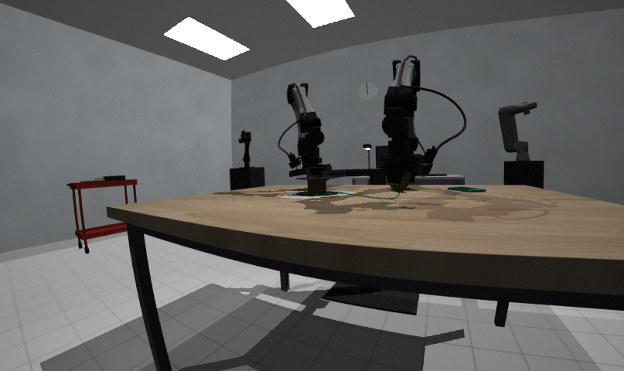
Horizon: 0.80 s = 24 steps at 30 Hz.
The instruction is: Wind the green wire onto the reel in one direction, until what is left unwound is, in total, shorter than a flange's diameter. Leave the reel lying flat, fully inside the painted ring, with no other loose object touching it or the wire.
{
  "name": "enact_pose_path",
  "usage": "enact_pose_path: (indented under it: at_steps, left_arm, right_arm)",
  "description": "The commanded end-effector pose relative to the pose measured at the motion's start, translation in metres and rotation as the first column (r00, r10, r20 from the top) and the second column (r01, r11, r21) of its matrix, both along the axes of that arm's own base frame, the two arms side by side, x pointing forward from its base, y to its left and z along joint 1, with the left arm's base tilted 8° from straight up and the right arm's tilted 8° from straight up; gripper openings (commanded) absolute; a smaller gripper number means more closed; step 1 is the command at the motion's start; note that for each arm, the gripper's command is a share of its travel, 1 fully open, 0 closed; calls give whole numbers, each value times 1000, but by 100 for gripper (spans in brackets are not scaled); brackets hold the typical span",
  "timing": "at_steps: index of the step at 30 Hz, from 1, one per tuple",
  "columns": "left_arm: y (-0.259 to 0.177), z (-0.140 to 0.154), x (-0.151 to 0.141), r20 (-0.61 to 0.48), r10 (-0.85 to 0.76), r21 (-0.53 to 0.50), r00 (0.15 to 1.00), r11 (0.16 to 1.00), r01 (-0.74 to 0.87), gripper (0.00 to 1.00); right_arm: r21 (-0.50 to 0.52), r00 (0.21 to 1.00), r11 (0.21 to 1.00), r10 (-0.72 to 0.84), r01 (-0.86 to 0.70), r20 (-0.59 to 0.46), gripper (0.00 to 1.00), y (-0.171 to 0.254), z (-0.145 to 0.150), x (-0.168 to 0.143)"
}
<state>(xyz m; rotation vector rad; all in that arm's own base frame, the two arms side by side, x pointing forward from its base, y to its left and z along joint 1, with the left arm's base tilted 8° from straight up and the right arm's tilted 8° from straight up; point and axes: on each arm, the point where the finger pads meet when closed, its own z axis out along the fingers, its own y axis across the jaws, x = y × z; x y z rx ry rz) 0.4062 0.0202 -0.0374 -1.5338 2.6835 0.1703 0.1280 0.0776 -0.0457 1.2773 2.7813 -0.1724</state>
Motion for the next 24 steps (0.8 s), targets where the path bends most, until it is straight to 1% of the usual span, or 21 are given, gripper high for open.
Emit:
enact_pose_path:
  at_steps: [1,3,5,8,11,15,18,20,21,24]
  left_arm:
    - [-16,21,5,69,1,7,998,1000,-2,0]
    - [-16,21,5,69,1,7,998,1000,-2,0]
    - [-17,22,5,70,12,7,997,1000,-12,0]
    - [-20,23,3,71,21,6,997,1000,-21,0]
    - [-28,23,-1,72,35,2,997,999,-35,0]
    - [-42,21,-8,37,92,-68,995,994,-90,0]
    - [-45,20,-11,8,134,-122,991,984,-132,0]
    - [-45,20,-11,8,134,-122,991,984,-132,0]
    - [-44,20,-11,-6,152,-146,988,978,-151,0]
    - [-41,19,-11,-27,156,-178,987,971,-158,0]
  right_arm:
    - [-1,973,973,230,-230,1,56,-9,2,18]
    - [-1,973,973,230,-230,1,56,-9,2,18]
    - [-3,935,936,353,-353,-16,56,-14,3,26]
    - [-1,839,840,542,-542,-46,56,-20,4,41]
    - [0,753,755,654,-655,-70,56,-22,6,62]
    - [7,610,614,786,-789,-100,56,-16,6,90]
    - [18,473,478,873,-878,-120,56,-3,6,107]
    - [18,473,478,873,-878,-120,56,-3,6,107]
    - [27,341,347,931,-938,-130,56,2,5,109]
    - [40,181,189,973,-981,-146,56,21,3,114]
